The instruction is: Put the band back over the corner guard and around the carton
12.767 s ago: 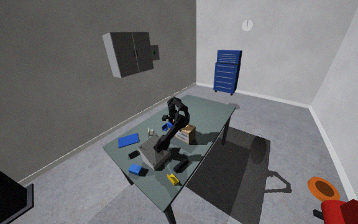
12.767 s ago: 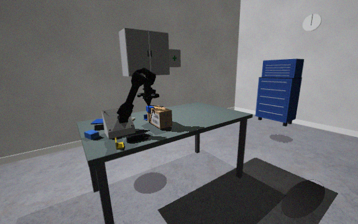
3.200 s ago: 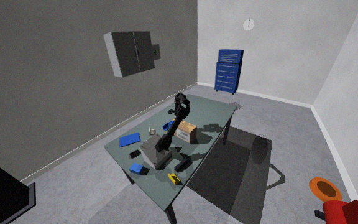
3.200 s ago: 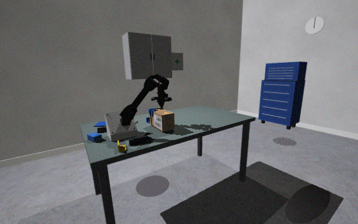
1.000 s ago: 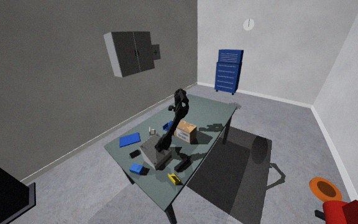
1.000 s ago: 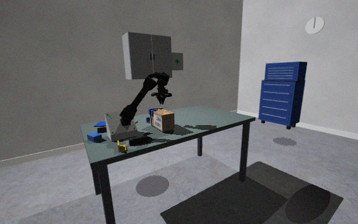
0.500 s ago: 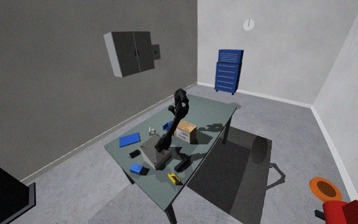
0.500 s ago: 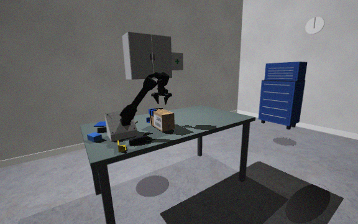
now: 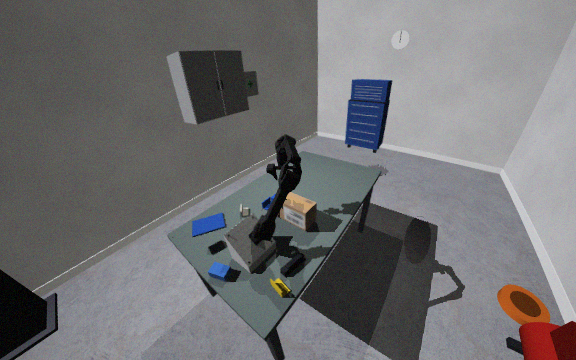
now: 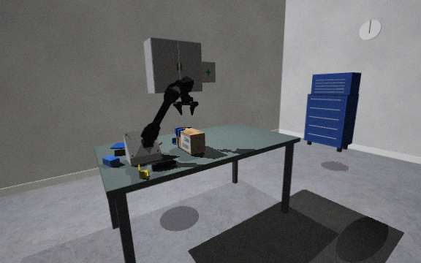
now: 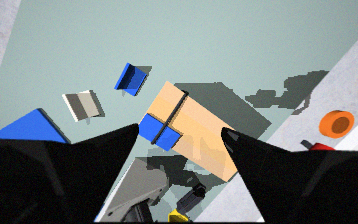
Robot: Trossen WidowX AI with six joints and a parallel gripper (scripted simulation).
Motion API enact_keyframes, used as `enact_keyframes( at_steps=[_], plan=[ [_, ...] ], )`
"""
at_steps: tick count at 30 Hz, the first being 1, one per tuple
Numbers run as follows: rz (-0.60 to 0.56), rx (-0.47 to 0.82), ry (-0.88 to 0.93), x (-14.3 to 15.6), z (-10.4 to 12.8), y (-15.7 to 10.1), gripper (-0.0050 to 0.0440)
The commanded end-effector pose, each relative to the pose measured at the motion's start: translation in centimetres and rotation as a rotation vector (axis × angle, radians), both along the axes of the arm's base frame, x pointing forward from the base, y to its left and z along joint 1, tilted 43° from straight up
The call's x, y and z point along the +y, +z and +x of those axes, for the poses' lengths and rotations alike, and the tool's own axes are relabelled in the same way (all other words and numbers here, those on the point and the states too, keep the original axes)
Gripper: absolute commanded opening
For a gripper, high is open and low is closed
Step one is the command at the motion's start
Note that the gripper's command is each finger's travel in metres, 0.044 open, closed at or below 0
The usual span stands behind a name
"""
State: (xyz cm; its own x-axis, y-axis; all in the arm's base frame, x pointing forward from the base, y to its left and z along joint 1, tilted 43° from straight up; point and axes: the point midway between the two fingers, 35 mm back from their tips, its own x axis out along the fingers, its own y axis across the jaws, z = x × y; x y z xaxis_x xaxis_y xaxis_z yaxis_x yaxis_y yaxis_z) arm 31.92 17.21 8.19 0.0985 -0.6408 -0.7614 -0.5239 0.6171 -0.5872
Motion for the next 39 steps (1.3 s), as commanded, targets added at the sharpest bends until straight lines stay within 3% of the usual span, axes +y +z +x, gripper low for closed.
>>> enact_keyframes(
  at_steps=[1,10,13,27,32,39],
  plan=[
    [-0.004,-0.025,0.004,0.2,-0.3,-0.2,0.044],
    [0.015,-0.383,0.053,1.2,-4.9,-2.1,0.044],
    [0.016,-0.412,0.058,1.0,-5.5,-2.4,0.044],
    [0.237,-0.89,0.119,-2.1,-12.2,-4.3,0.044],
    [0.289,-0.963,0.131,-3.4,-13.3,-4.7,0.044],
    [0.294,-0.969,0.132,-3.5,-13.4,-4.7,0.044]
  ],
)
